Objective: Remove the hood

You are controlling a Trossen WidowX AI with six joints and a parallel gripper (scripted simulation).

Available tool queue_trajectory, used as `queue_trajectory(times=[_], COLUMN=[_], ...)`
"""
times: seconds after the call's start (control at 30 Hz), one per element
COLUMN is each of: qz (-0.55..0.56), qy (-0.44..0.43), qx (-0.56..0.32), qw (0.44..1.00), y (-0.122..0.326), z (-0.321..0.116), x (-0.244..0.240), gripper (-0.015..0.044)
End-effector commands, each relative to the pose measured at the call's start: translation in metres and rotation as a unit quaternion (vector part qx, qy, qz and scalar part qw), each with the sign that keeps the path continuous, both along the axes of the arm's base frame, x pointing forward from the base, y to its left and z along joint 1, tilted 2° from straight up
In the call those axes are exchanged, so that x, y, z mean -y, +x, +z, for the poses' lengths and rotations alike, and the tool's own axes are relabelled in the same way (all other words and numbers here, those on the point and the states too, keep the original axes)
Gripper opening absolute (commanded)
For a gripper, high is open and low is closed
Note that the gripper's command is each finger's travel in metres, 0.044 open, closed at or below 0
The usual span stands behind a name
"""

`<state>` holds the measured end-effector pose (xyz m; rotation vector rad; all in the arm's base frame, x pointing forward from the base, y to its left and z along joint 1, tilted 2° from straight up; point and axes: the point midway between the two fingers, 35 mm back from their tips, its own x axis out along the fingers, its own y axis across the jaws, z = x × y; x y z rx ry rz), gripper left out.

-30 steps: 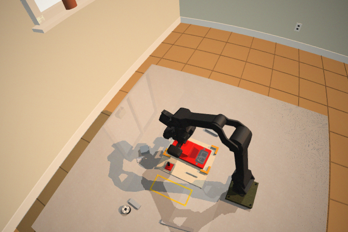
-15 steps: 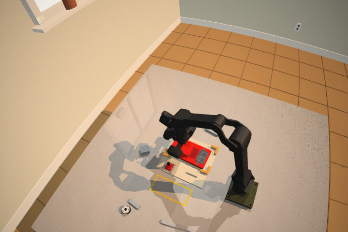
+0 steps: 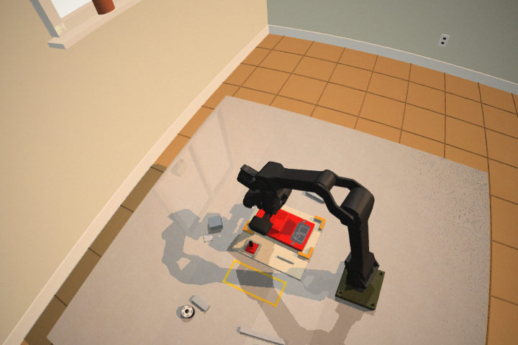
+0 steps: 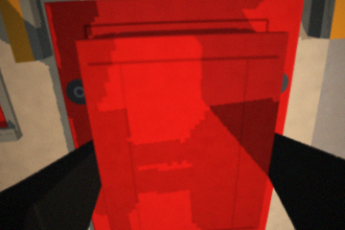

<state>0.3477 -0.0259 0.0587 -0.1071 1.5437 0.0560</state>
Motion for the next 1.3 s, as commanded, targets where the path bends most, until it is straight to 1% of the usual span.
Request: queue_trajectory(times=[0.0,0.13,0.17,1.27], qz=[0.0,0.0,0.0,0.0], qy=[0.0,0.0,0.0,0.0], qx=[0.001,0.001,0.001,0.0], qw=[1.0,1.0,1.0,1.0], y=[0.0,0.0,0.0,-0.001], z=[0.002,0.005,0.006,0.027], x=[0.0,0.0,0.0,-0.001], gripper=[0.0117,0.0012,0.0,0.0])
